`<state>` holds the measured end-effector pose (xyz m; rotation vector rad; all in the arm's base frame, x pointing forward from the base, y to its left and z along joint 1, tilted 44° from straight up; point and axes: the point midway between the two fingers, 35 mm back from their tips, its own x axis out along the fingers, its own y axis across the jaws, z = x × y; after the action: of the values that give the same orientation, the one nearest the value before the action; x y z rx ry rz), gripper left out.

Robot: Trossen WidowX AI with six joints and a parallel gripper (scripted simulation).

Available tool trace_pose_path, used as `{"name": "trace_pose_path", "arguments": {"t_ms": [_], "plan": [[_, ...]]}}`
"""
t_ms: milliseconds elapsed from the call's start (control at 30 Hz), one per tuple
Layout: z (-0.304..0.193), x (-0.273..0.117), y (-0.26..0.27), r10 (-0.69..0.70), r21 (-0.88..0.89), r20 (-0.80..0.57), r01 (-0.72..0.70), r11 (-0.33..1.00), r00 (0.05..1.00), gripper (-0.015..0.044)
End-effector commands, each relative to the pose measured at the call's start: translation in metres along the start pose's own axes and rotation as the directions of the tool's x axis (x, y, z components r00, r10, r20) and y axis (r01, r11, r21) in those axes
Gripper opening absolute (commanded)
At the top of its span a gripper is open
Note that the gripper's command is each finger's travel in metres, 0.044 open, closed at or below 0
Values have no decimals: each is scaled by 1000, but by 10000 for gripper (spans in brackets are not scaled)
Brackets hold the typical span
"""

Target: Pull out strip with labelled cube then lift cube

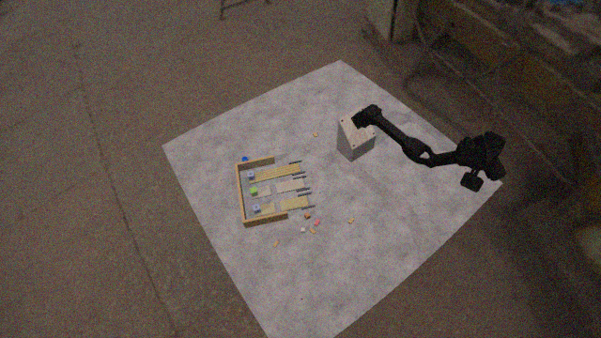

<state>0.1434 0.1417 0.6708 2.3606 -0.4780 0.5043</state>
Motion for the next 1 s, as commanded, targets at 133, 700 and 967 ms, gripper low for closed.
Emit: {"name": "trace_pose_path", "arguments": {"t_ms": [133, 700, 967], "plan": [[36, 5, 54, -1, 324, 8, -2, 946, 1000, 400], [232, 42, 156, -72, 993, 93, -87, 76, 993, 400], [346, 64, 135, -181, 864, 135, -205, -460, 974, 400]]}}
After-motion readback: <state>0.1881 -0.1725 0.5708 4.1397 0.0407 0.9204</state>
